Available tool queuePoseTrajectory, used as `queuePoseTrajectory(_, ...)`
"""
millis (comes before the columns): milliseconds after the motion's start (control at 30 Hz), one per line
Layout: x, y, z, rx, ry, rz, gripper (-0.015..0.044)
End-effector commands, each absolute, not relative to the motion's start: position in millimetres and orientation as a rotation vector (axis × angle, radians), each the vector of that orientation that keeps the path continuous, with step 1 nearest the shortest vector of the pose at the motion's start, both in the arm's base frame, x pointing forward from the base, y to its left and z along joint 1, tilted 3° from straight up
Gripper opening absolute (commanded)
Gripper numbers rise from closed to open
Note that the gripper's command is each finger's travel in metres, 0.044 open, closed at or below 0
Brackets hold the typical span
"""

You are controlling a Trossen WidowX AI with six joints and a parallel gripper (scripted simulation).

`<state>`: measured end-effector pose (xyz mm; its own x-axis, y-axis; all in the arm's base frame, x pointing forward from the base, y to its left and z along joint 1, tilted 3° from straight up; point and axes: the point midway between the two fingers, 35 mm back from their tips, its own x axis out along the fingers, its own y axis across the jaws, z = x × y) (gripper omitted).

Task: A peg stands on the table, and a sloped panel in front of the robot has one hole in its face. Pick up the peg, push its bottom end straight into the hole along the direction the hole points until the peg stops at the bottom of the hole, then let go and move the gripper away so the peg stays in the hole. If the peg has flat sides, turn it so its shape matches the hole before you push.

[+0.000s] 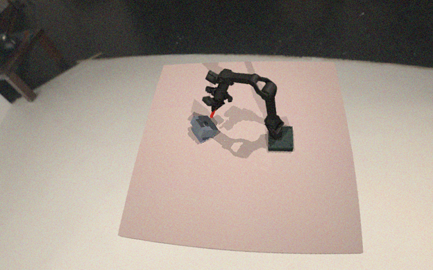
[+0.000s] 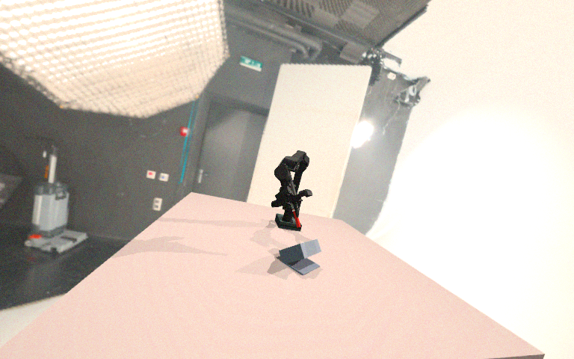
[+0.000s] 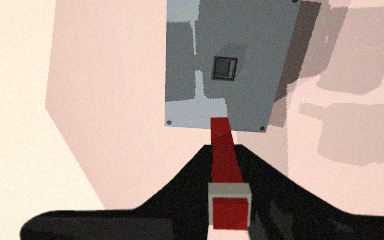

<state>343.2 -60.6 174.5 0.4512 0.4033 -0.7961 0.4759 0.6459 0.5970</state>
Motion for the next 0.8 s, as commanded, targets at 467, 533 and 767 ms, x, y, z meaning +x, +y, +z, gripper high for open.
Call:
queuePoseTrajectory(467, 342.5, -77.4, 173.7, 1.013, 1.099, -0.08, 0.0)
queuePoseTrajectory(533, 344.8, -76.9, 171.0, 1.017, 1.096, -0.082, 0.0)
queuePoseTrajectory(767, 352.8, -75.1, 161.1, 1.033, 1.085, -0.087, 0.0)
